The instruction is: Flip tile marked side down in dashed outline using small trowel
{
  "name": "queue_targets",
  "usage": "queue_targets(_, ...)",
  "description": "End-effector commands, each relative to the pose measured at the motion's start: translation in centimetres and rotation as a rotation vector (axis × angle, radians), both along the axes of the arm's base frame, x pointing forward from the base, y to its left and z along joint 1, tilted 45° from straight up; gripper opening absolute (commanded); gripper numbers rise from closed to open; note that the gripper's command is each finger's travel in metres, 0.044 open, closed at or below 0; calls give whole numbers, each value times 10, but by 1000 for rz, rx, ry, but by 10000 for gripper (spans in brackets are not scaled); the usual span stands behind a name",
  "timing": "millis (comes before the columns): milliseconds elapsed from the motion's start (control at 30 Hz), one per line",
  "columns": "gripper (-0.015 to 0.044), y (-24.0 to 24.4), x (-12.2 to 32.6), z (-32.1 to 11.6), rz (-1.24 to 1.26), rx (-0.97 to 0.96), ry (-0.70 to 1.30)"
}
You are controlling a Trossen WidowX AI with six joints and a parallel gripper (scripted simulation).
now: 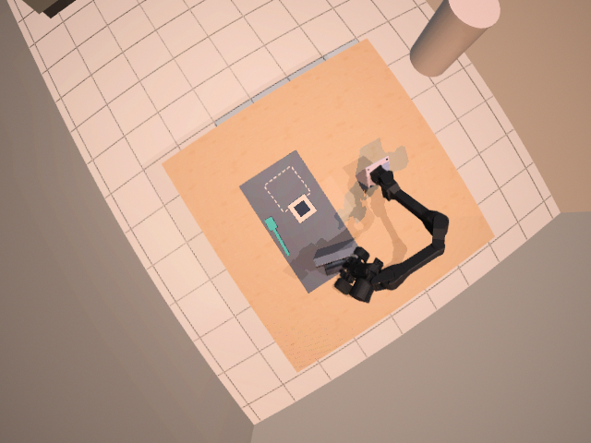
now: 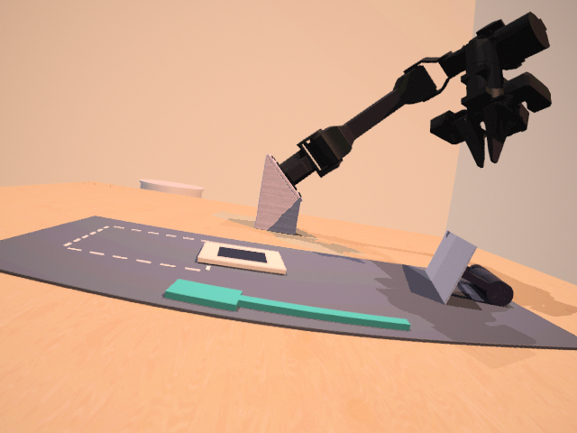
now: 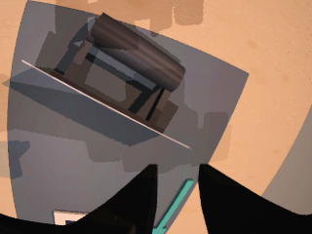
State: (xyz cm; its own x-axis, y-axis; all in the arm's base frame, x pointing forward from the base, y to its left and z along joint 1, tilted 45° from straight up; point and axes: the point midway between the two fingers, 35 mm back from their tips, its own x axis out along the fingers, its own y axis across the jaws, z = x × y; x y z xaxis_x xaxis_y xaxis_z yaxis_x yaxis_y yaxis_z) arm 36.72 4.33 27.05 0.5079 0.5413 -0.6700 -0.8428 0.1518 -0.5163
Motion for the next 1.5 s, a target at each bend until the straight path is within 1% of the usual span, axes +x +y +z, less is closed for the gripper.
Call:
queue_targets(0, 100, 21, -4, -4, 146, -51, -48)
queue_targets(833, 100, 126, -46, -18, 908, -260, -384)
queue_targets(1167, 100, 128, -47, -20, 928, -263, -394)
queue_targets(1467, 100, 125, -49, -33, 923, -263, -392)
